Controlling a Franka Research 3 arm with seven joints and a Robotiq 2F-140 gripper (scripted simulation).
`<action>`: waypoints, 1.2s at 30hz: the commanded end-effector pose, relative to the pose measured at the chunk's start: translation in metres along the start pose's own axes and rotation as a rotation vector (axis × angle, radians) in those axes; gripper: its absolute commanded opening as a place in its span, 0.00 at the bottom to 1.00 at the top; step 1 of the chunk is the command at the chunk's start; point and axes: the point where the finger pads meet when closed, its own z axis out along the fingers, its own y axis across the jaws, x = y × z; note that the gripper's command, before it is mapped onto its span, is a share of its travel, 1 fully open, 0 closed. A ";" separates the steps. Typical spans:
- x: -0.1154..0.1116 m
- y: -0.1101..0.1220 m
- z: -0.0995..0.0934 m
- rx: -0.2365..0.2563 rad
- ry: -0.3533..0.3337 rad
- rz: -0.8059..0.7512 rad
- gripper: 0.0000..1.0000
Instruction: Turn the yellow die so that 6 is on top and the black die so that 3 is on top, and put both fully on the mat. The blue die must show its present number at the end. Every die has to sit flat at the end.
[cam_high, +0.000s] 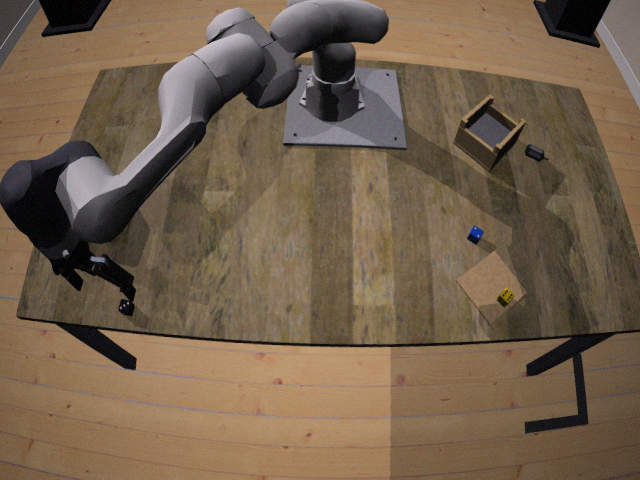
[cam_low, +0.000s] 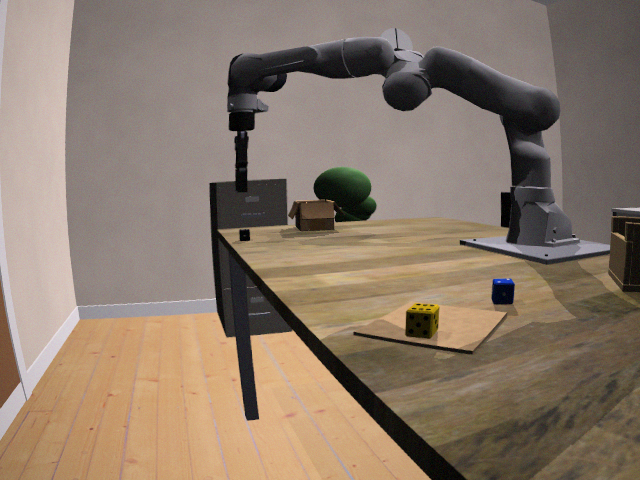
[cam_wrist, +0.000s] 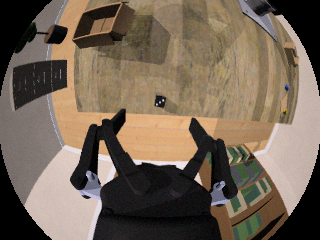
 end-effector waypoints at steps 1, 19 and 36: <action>0.003 0.001 0.001 -0.012 0.018 0.038 1.00; 0.003 0.002 0.008 -0.010 0.022 0.374 1.00; 0.002 0.003 0.014 -0.007 0.025 0.684 1.00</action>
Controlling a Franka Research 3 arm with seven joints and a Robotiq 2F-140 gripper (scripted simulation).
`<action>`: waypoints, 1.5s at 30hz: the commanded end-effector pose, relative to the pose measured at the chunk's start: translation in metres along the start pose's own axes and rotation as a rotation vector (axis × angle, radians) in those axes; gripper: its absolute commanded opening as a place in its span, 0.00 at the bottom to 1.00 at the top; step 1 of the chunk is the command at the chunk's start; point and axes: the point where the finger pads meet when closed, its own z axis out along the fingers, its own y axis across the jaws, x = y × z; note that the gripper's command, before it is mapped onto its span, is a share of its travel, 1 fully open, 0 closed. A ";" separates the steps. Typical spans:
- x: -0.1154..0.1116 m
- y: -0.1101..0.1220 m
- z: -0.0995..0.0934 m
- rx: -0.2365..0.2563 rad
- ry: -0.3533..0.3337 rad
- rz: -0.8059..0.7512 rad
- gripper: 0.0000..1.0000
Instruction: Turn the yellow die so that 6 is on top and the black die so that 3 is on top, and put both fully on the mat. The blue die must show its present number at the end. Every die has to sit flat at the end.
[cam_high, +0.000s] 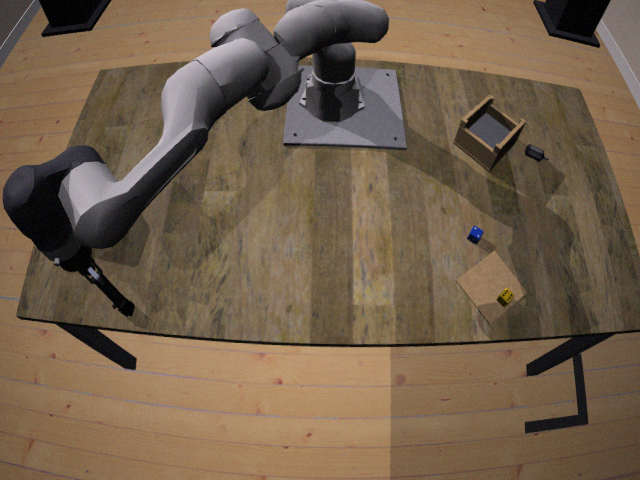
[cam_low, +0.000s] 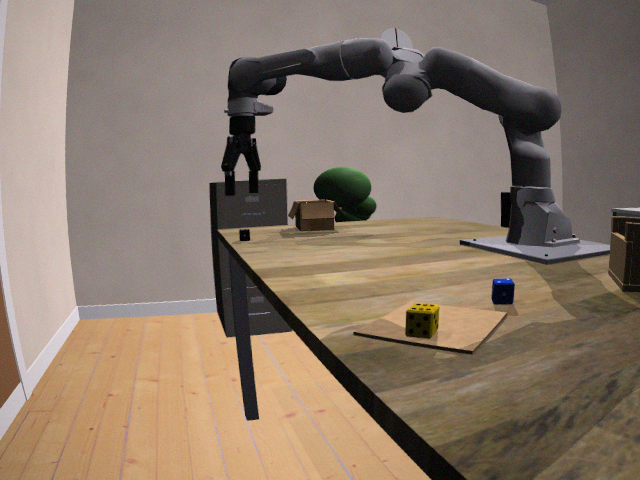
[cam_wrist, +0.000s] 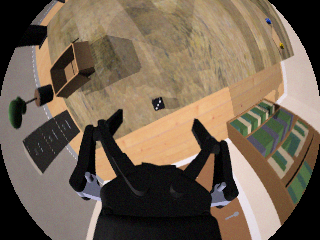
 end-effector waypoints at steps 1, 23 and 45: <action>-0.001 0.002 0.003 0.000 0.013 0.173 1.00; -0.001 0.001 0.009 0.002 0.013 0.529 1.00; 0.000 0.000 0.014 0.004 0.011 0.893 1.00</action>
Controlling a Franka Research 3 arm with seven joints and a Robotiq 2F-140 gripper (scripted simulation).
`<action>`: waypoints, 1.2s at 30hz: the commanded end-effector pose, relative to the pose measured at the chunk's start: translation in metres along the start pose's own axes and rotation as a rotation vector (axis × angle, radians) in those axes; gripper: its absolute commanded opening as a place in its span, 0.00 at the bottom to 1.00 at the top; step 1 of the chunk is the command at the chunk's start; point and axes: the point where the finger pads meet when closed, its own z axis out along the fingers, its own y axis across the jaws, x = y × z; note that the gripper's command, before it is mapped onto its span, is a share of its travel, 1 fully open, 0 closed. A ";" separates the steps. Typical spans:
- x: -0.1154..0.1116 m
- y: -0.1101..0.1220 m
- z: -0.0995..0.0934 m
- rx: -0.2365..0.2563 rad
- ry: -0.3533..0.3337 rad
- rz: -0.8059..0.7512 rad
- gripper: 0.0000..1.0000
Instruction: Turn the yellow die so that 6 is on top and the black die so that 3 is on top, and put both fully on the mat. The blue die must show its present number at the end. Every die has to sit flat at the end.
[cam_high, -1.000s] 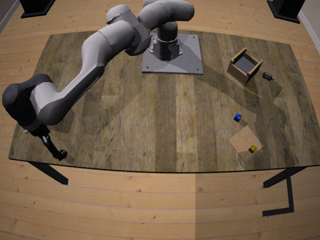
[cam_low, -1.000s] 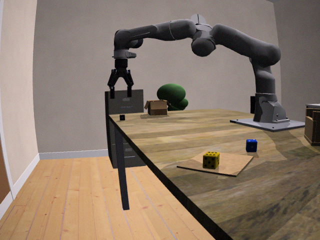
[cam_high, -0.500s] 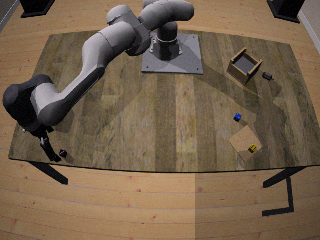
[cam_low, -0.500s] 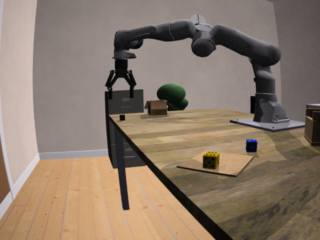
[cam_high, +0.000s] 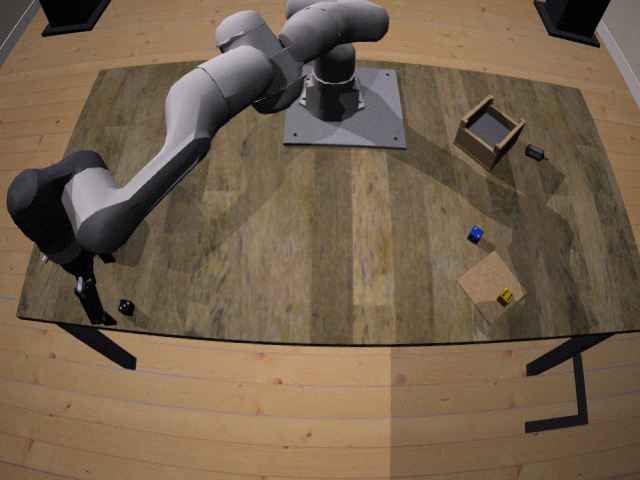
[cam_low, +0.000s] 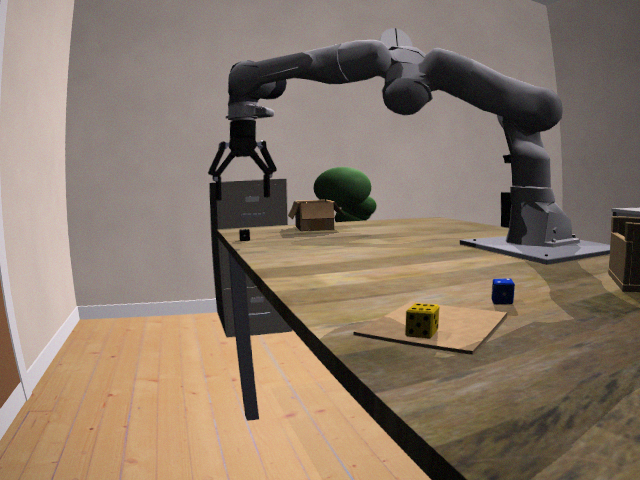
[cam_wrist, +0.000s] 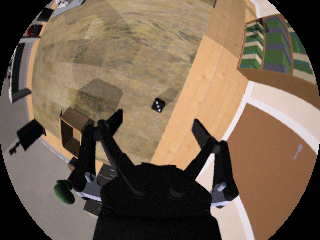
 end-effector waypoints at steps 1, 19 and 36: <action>0.000 0.002 0.002 0.008 0.008 0.173 1.00; -0.001 0.000 0.005 0.007 0.006 0.389 0.35; -0.001 0.000 0.005 0.007 0.006 0.389 0.35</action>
